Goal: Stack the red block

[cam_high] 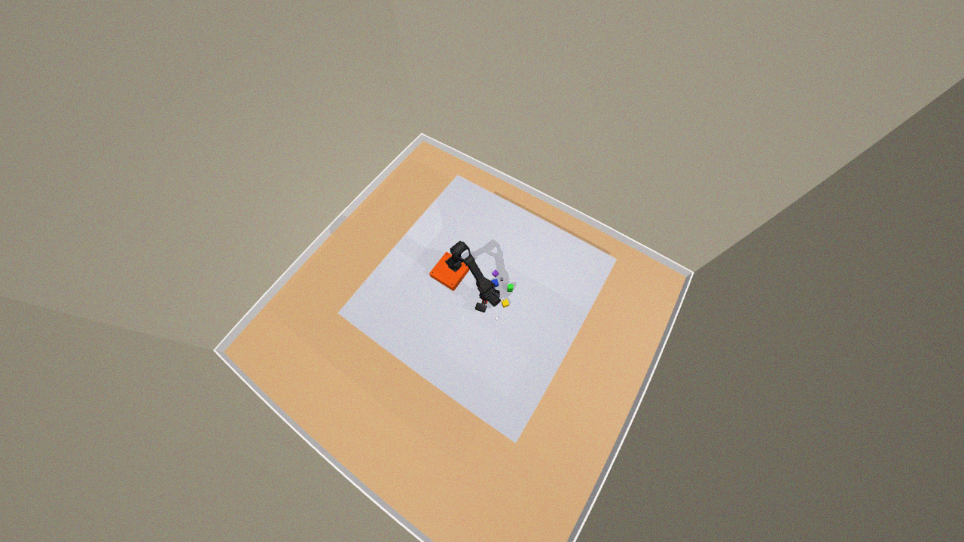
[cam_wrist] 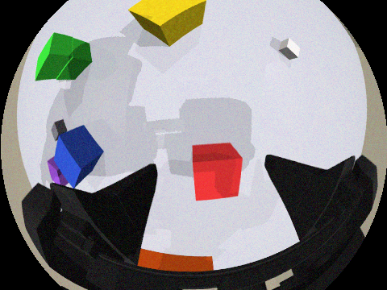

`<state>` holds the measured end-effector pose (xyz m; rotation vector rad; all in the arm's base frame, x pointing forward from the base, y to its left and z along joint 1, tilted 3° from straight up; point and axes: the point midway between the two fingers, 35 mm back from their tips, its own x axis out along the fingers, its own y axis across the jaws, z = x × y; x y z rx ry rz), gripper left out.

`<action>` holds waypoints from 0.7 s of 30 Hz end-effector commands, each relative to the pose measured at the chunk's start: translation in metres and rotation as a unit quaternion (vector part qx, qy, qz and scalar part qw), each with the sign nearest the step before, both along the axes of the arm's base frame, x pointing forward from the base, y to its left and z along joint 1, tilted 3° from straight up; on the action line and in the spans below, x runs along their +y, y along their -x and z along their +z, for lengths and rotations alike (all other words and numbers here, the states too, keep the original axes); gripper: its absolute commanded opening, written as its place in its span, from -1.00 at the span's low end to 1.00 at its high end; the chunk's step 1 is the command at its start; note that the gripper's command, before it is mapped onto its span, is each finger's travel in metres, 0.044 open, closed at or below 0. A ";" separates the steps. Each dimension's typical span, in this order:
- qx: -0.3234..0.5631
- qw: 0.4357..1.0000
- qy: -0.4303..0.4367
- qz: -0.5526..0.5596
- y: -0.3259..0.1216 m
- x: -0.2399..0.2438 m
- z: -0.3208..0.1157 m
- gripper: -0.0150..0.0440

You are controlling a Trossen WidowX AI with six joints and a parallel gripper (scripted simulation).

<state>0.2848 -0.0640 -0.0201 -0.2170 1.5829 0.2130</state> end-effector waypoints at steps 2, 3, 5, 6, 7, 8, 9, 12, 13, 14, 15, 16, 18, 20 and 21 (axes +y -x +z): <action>0.003 1.000 0.002 0.001 0.002 0.000 -0.006 1.00; 0.003 1.000 0.002 0.001 0.002 0.000 -0.006 1.00; 0.003 1.000 0.002 0.001 0.002 0.000 -0.006 1.00; 0.003 1.000 0.002 0.001 0.002 0.000 -0.006 1.00; 0.003 1.000 0.002 0.001 0.002 0.000 -0.006 1.00; 0.003 1.000 0.002 0.001 0.002 0.000 -0.006 1.00; 0.003 1.000 0.002 0.001 0.002 0.000 -0.006 1.00; 0.003 1.000 0.002 0.001 0.002 0.000 -0.006 1.00; 0.003 1.000 0.002 0.001 0.002 0.000 -0.006 1.00; 0.003 1.000 0.002 0.001 0.002 0.000 -0.006 1.00; 0.003 1.000 0.002 0.001 0.002 0.000 -0.006 0.91; 0.003 1.000 0.002 0.001 0.002 0.000 -0.006 0.82; 0.003 1.000 0.002 0.001 0.002 0.000 -0.006 0.64; 0.003 1.000 0.002 0.001 0.002 0.000 -0.006 0.47; 0.003 1.000 0.002 0.001 0.002 0.000 -0.006 0.38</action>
